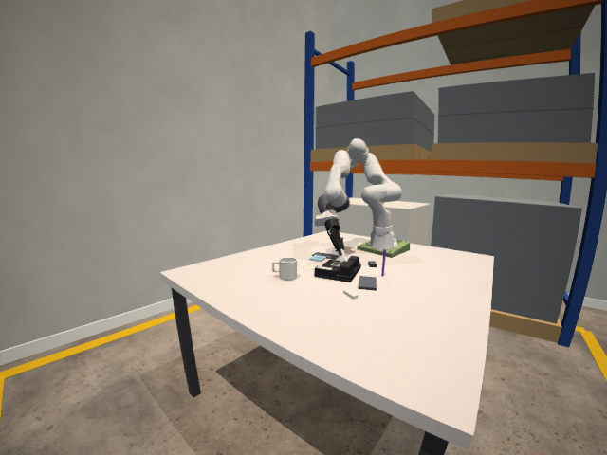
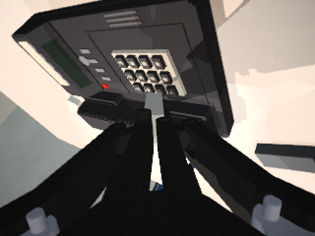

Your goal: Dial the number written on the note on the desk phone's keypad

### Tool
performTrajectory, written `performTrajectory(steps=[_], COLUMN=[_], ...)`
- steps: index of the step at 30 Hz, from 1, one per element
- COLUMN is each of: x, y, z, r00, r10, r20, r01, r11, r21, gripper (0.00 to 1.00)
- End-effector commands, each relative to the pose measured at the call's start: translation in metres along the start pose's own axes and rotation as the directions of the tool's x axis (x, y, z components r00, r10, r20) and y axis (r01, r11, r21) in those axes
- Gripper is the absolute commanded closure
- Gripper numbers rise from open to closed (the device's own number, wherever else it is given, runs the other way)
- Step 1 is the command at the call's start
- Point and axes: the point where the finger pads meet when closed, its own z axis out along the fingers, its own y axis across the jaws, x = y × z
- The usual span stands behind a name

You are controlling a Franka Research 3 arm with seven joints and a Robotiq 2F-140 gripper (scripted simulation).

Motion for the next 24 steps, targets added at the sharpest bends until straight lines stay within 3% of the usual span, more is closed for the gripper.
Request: performTrajectory(steps=[1,24], x=[0.0019,0.0034], y=[-0.0012,0.0], z=[-0.0003,0.0014], r00=[1.0,1.0], r10=[-0.007,-0.007], r20=[-0.003,-0.003], r01=[0.007,0.007], r11=[1.0,1.0], r21=[0.003,0.003], gripper=[1.0,1.0])
